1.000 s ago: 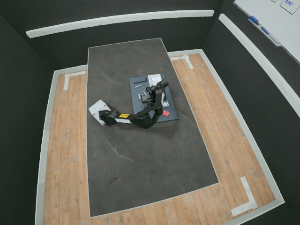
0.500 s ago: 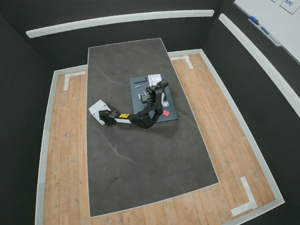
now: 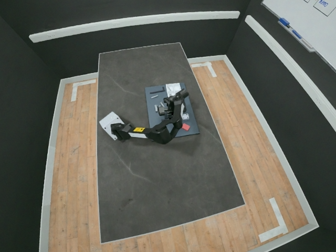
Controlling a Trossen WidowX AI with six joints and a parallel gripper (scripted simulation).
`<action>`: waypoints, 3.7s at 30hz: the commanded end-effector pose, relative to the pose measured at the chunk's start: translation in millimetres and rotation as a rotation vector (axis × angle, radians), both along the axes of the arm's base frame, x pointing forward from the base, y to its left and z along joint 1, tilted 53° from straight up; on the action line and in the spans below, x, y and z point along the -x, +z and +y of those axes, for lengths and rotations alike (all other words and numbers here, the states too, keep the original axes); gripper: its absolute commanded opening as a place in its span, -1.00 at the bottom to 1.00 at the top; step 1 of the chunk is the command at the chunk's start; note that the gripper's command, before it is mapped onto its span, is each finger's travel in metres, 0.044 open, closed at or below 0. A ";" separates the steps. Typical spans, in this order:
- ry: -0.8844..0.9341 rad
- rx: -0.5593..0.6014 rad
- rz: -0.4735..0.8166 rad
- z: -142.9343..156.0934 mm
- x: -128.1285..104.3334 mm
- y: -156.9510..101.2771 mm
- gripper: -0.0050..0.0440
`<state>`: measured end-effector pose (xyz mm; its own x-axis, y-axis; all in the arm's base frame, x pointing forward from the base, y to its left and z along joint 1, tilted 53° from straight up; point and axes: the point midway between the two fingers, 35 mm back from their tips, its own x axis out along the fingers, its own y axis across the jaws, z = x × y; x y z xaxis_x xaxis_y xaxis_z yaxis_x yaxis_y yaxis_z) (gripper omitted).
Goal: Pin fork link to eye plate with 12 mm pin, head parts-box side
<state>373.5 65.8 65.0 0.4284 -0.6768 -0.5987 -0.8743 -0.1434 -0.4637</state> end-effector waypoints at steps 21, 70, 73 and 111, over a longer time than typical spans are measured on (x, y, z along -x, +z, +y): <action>0.004 -0.013 -0.019 0.9 -1.2 8.5 -1.00; 0.004 -0.011 -0.016 5.8 -2.8 2.7 -1.00; 0.004 -0.011 -0.016 5.8 -2.8 2.8 -1.00; 0.004 -0.012 -0.019 0.3 -0.9 8.9 -1.00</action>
<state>373.3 65.0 65.8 0.4284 -0.6769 -0.5986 -0.8743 -0.1433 -0.4637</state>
